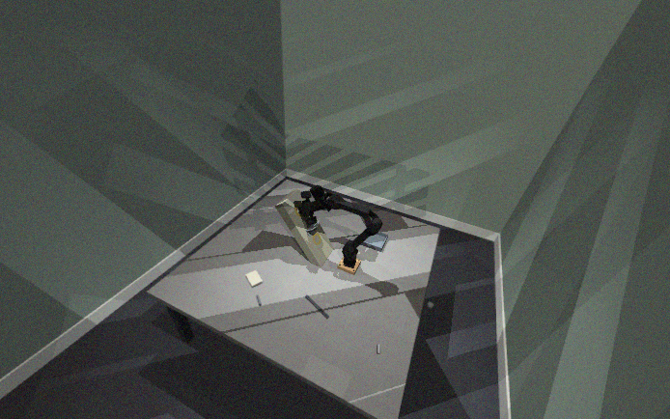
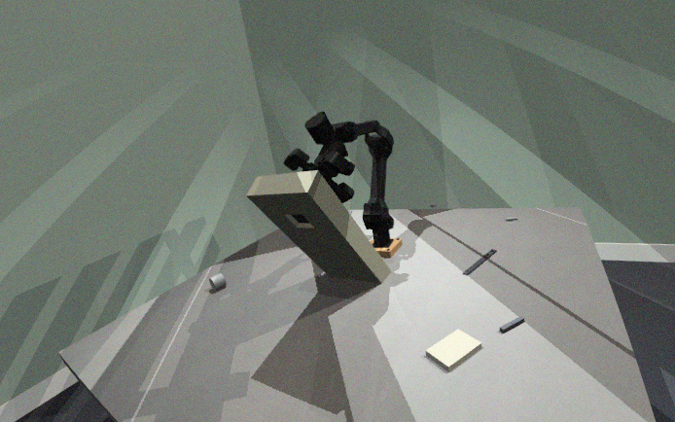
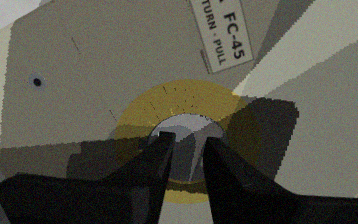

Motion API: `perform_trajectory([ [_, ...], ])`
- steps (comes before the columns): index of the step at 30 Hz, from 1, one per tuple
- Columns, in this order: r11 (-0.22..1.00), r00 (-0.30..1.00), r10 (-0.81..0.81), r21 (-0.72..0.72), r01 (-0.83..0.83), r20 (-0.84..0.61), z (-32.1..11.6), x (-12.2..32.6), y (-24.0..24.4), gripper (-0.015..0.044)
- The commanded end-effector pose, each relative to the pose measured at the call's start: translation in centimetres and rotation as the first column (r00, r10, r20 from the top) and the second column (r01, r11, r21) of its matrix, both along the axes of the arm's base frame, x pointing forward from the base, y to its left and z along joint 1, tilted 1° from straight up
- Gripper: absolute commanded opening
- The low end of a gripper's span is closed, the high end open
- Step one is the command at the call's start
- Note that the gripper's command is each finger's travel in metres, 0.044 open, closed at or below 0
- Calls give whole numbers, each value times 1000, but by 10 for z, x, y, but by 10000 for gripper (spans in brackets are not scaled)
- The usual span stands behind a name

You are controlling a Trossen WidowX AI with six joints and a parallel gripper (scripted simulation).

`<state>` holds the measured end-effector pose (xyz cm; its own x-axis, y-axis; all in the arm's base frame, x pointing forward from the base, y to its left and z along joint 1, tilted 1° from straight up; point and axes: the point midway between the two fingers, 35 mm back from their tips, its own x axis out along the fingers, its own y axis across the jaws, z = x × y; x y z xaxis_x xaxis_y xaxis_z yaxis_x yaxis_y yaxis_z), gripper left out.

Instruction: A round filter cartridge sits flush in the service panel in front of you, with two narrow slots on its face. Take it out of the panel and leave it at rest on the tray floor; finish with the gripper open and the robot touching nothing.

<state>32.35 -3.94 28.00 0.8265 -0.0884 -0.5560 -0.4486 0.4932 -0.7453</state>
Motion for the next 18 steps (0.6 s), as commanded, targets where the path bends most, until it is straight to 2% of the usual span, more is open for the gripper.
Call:
perform_trajectory([
  [1,1000,1000,-10,-1,10,-4,-5,8,-3,0],
  [8,1000,1000,-10,-1,10,-4,-5,8,-3,0],
  [18,1000,1000,-9,0,9,-10,37,-52,5,0],
])
